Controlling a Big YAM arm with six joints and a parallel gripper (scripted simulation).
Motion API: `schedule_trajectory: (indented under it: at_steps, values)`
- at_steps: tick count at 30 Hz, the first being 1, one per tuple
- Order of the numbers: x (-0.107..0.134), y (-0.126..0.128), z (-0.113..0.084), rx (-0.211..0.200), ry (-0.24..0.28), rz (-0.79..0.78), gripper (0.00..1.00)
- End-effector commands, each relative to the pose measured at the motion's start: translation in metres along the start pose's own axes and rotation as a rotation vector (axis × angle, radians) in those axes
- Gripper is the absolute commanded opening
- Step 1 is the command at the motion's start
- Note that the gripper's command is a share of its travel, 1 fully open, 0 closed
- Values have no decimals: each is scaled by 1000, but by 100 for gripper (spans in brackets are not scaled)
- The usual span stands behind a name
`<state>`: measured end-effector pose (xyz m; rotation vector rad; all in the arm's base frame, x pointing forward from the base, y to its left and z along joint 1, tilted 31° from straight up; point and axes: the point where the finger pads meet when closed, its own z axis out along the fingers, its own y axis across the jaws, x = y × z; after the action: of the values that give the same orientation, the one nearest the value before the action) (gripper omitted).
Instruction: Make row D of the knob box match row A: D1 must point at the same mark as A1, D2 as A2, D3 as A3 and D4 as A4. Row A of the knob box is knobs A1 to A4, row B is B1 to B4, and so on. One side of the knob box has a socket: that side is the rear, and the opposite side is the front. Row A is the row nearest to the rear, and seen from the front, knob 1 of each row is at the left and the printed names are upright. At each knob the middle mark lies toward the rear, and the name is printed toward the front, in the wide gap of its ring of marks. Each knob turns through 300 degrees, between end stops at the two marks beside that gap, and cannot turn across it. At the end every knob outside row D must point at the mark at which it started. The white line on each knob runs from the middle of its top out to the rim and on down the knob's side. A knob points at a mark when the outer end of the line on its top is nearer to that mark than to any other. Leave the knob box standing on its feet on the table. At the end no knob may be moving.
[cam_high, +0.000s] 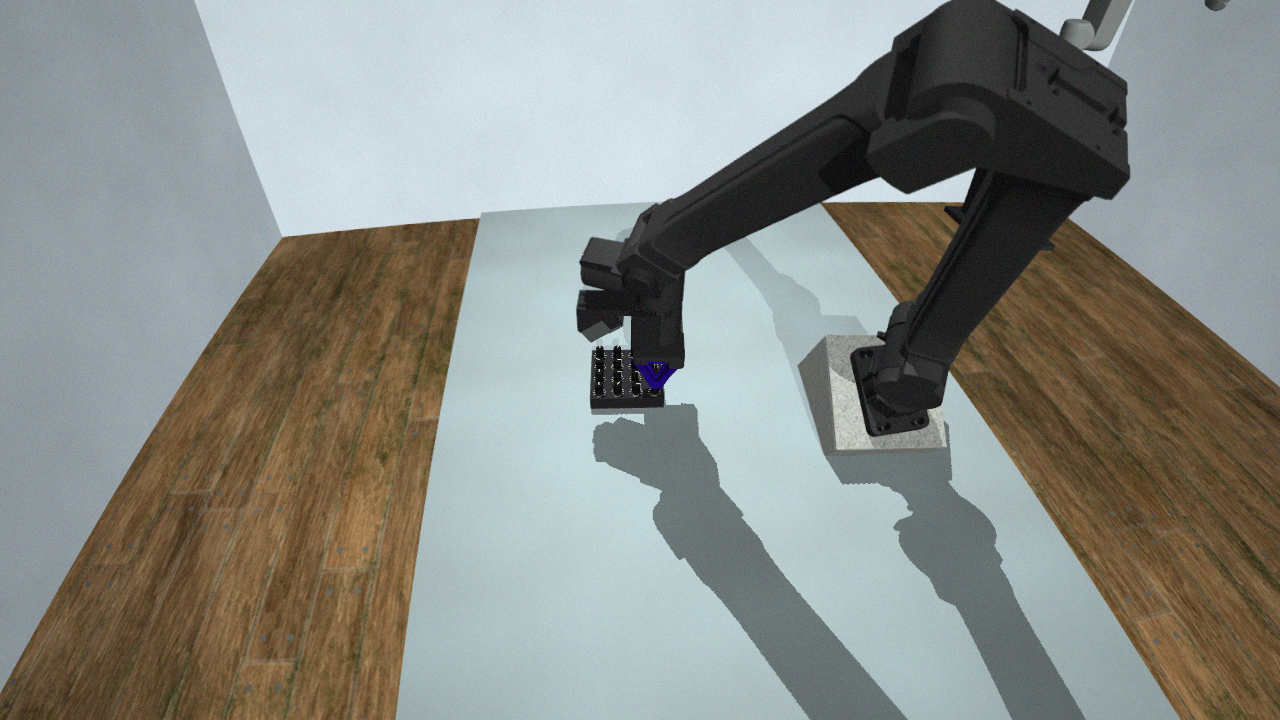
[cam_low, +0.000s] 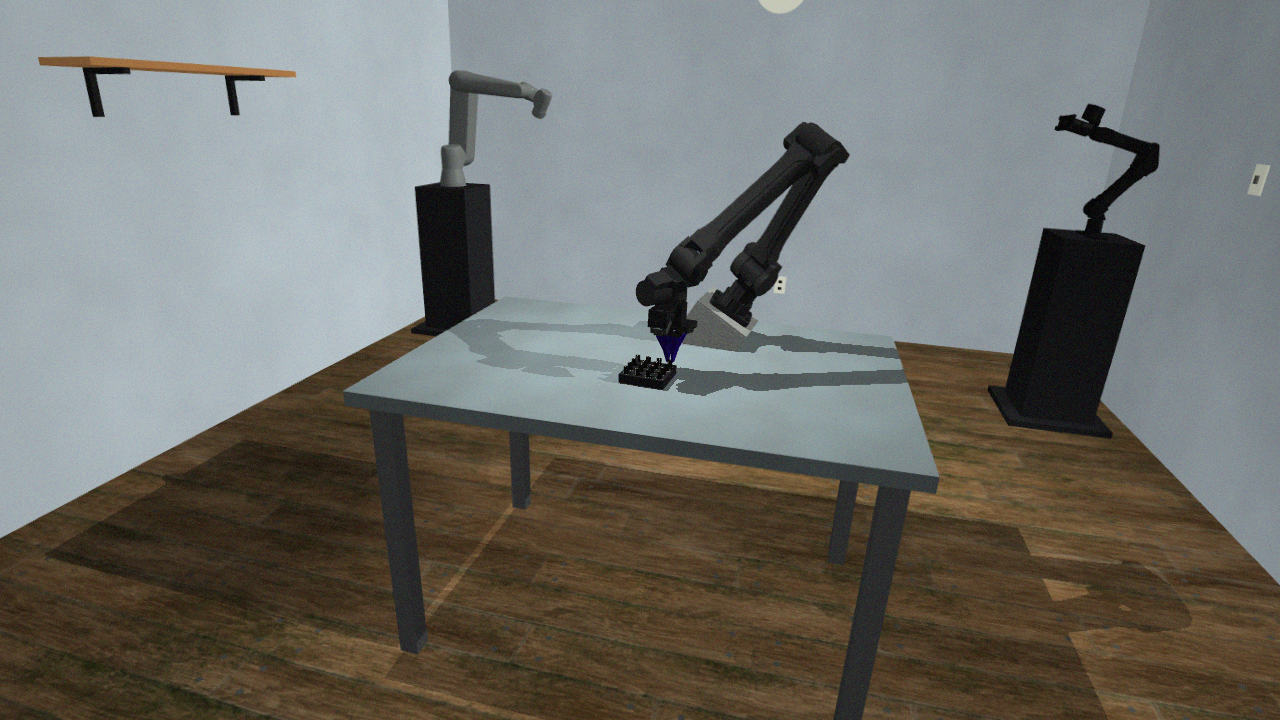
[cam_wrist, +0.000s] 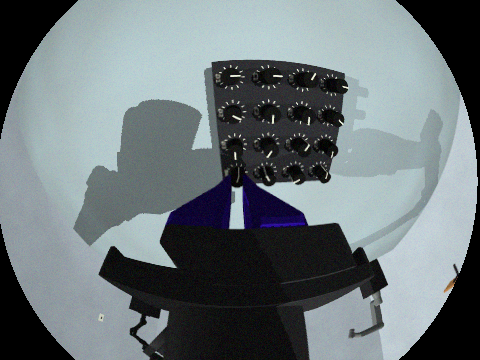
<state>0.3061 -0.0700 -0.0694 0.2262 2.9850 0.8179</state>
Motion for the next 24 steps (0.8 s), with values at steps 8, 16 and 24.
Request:
schedule_trajectory:
  at_steps: [8,16,24]
  values:
    - [-2,0,5,-7,7,-259,9]
    - [-2,0,5,-8,7,-288,9]
    - [-2,0,5,-8,7,-288,9]
